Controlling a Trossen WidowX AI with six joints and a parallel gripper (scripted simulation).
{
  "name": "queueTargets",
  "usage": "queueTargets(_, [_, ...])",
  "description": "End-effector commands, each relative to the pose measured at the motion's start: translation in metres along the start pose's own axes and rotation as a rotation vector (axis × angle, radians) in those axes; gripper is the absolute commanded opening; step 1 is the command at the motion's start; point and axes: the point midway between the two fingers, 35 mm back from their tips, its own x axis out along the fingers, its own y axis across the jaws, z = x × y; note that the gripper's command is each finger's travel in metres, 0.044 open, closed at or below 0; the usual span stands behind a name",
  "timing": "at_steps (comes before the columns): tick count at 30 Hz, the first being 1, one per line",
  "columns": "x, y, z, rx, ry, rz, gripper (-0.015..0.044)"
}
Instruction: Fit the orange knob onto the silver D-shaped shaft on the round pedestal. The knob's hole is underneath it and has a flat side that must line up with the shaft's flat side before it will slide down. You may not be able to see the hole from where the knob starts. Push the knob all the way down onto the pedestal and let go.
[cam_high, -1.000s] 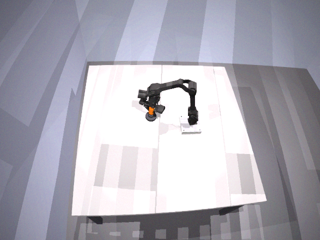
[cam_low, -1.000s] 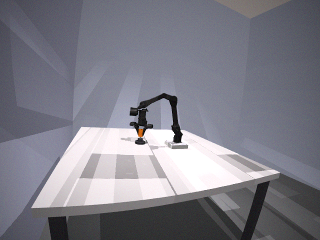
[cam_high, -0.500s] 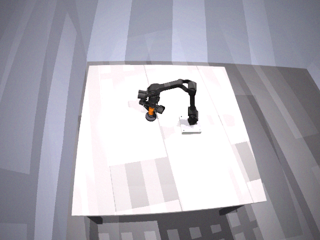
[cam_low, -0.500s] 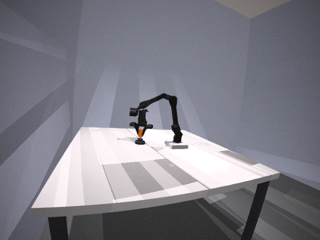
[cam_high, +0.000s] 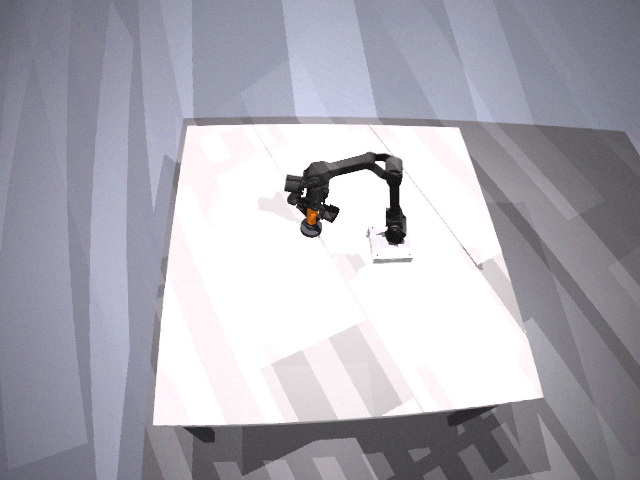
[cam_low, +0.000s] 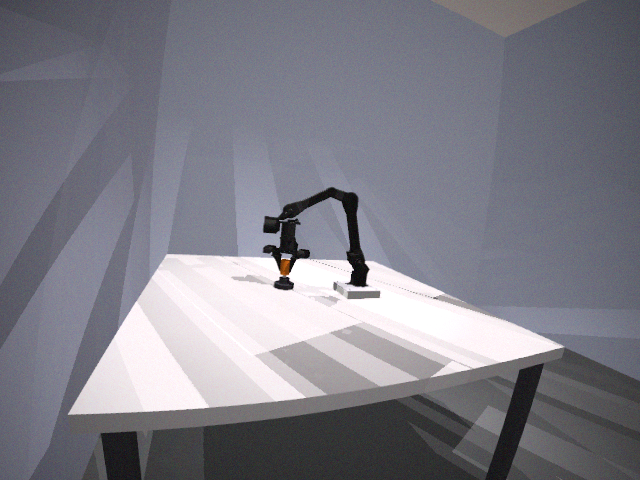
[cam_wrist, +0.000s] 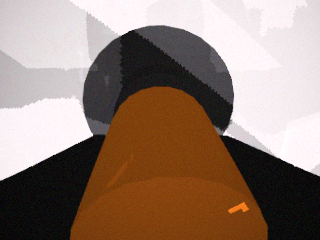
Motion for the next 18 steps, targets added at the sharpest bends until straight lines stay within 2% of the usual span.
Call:
queueTargets(1, [0.0005, -0.0011, 0.0004, -0.005, -0.003, 0.003, 0.0])
queueTargets(18, [0.005, 0.0001, 0.0005, 0.012, -0.003, 0.003, 0.0])
